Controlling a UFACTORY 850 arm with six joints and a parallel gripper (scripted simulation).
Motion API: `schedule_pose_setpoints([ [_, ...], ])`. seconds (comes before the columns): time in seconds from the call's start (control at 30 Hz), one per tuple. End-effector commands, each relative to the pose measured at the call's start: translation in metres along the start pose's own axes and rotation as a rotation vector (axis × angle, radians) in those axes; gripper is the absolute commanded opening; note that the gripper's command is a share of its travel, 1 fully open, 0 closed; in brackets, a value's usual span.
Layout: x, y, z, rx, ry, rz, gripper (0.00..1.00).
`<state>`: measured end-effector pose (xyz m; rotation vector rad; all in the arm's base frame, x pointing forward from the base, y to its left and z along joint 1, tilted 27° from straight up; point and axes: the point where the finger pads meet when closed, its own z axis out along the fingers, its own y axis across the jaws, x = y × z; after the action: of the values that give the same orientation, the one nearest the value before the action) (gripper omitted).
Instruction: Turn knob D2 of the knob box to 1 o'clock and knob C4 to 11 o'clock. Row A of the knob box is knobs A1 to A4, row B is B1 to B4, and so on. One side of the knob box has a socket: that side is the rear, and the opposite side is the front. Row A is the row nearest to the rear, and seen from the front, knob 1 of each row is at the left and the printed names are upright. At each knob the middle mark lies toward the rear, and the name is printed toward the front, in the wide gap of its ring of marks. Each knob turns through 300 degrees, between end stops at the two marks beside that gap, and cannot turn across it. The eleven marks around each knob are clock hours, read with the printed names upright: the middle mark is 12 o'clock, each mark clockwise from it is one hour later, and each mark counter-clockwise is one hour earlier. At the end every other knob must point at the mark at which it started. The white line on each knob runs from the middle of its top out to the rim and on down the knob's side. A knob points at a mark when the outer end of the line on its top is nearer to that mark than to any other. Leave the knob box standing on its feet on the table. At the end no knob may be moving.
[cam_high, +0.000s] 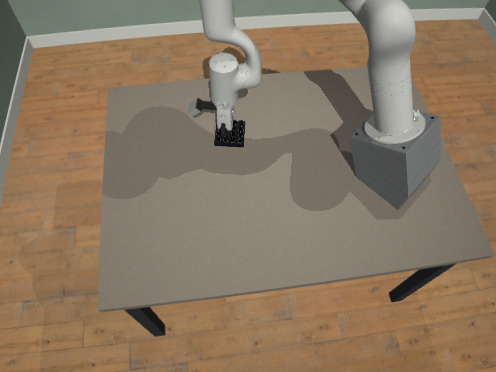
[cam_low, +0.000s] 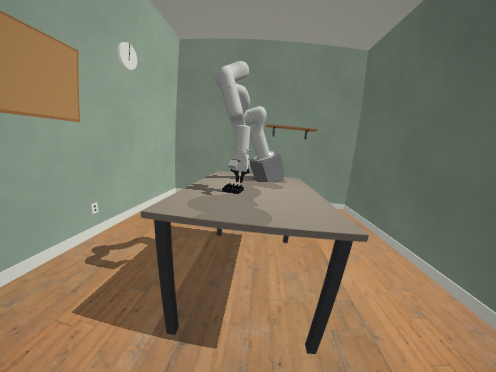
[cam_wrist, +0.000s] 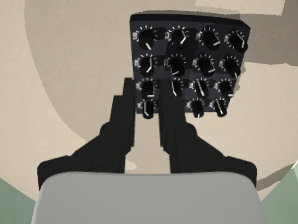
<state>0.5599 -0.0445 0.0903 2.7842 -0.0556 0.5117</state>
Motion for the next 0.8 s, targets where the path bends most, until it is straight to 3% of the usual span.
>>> schedule_pose_setpoints([
  [0.0, 0.001, 0.0, 0.005, 0.0, 0.002, 0.0, 0.19],
  [0.77, 0.002, 0.0, 0.021, 0.0, 0.002, 0.0, 0.19],
])
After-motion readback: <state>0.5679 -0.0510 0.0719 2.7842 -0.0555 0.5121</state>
